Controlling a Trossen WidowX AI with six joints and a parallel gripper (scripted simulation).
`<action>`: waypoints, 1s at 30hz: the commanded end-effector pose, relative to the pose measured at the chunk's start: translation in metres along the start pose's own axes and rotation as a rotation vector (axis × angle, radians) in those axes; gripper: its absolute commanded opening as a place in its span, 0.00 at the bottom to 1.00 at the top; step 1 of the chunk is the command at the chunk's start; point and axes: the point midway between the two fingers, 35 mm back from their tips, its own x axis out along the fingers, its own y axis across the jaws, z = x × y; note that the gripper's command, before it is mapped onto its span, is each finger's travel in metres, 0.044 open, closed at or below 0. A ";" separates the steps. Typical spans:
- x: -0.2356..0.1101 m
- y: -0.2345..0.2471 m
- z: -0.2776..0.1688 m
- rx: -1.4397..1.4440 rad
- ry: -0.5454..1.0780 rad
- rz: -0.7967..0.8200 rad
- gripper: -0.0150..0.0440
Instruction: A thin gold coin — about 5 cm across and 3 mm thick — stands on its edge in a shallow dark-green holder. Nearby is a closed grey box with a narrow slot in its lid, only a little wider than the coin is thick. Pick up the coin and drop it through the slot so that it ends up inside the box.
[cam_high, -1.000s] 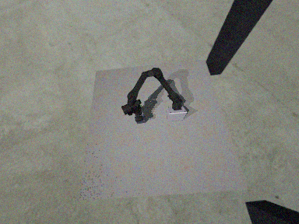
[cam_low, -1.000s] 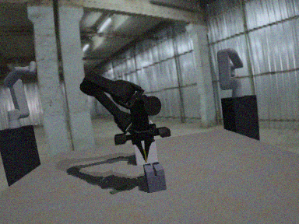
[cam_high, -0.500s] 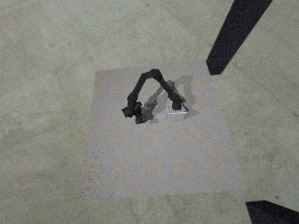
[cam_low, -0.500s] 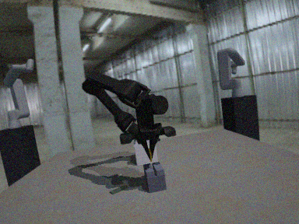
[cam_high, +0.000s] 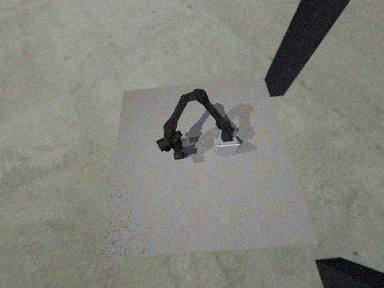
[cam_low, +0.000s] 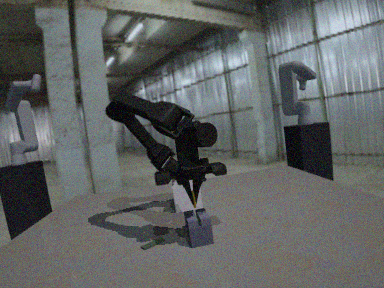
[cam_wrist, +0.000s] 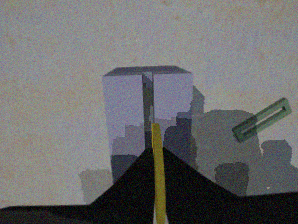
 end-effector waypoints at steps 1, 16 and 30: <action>0.001 0.003 0.002 0.012 0.000 0.001 0.25; 0.002 0.002 0.001 0.005 0.000 -0.001 0.25; 0.008 0.002 -0.001 -0.005 0.000 -0.001 0.25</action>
